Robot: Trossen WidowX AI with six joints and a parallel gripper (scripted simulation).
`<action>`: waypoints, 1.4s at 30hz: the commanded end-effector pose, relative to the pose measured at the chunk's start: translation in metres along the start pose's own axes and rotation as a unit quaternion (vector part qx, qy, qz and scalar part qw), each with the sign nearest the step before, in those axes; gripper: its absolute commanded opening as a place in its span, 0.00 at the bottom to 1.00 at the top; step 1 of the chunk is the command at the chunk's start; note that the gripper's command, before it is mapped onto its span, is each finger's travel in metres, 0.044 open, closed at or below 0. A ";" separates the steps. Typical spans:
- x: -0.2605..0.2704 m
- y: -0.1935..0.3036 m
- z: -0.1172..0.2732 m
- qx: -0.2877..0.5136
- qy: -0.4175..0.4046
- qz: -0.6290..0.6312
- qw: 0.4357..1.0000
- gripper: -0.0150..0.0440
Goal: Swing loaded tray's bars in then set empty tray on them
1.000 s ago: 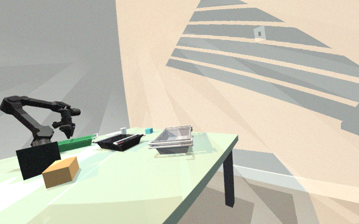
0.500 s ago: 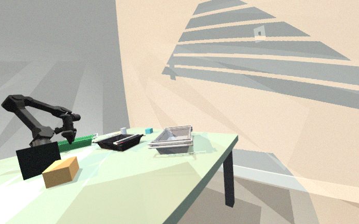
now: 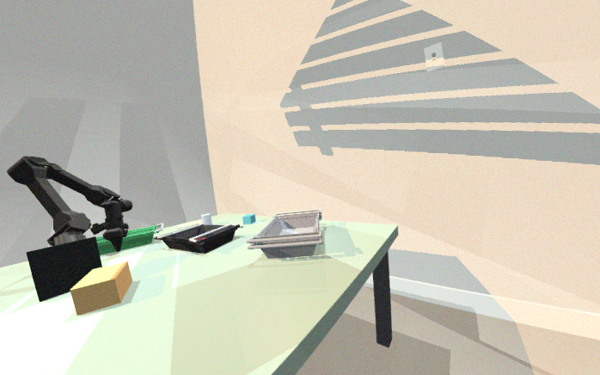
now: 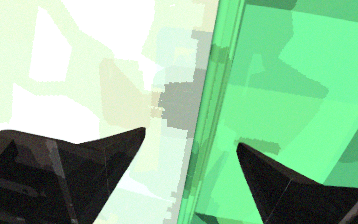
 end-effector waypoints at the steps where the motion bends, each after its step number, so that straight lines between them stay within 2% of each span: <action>1: 0.001 0.000 -0.002 0.001 -0.001 -0.003 1.000 0.95; 12: 0.001 0.000 -0.002 0.001 -0.001 -0.003 1.000 0.68; 42: 0.001 0.000 -0.002 0.001 -0.001 -0.003 1.000 0.34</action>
Point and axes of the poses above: the point midway between the two fingers, 35 mm back from their tips, its own z axis back along the fingers, its own x axis across the jaws, y = z × x, the point moved 7 cm from there along z, back along the fingers, and after that the axes turned 13 degrees about z, right-handed, at the moved point
